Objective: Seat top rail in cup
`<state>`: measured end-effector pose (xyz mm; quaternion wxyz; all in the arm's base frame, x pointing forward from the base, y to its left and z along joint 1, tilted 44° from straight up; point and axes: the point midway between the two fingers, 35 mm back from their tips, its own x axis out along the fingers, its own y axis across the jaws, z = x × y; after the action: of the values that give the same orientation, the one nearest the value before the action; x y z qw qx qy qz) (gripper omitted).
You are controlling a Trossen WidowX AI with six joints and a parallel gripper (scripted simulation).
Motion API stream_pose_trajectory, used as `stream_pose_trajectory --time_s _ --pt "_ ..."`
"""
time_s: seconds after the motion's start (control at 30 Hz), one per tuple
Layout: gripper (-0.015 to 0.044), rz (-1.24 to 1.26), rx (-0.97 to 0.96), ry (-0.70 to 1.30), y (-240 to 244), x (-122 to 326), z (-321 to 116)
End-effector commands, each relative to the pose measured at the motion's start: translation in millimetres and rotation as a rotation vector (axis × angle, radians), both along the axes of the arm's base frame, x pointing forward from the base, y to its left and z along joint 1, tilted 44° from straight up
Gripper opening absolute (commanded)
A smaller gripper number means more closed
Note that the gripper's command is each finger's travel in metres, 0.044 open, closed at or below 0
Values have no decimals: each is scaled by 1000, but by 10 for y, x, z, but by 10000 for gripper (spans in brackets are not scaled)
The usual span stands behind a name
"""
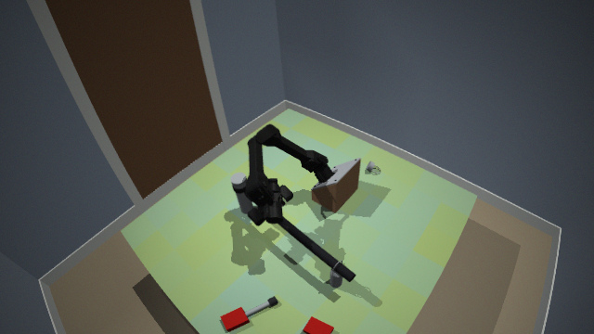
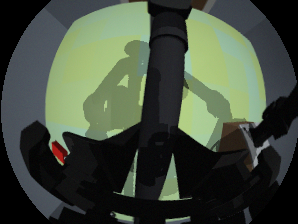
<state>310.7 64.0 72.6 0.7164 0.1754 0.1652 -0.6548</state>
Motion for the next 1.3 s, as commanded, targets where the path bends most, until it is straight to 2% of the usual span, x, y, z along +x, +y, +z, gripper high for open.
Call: stream_pose_trajectory --time_s 0.0,0.03,0.37,0.6,0.73,0.9,1.1,1.27 --pt "0 0 0 -1 4 -1 -2" --pt "0 0 0 -1 4 -1 -2" --pt "263 2 1 -2 13 -2 -2" --pt "440 44 39 -16 291 -37 4" --pt "440 78 70 -24 512 -82 9" --pt "440 83 76 -26 549 -92 10" --pt "440 169 144 -51 848 -197 207" --pt "440 172 147 -52 860 -203 216"
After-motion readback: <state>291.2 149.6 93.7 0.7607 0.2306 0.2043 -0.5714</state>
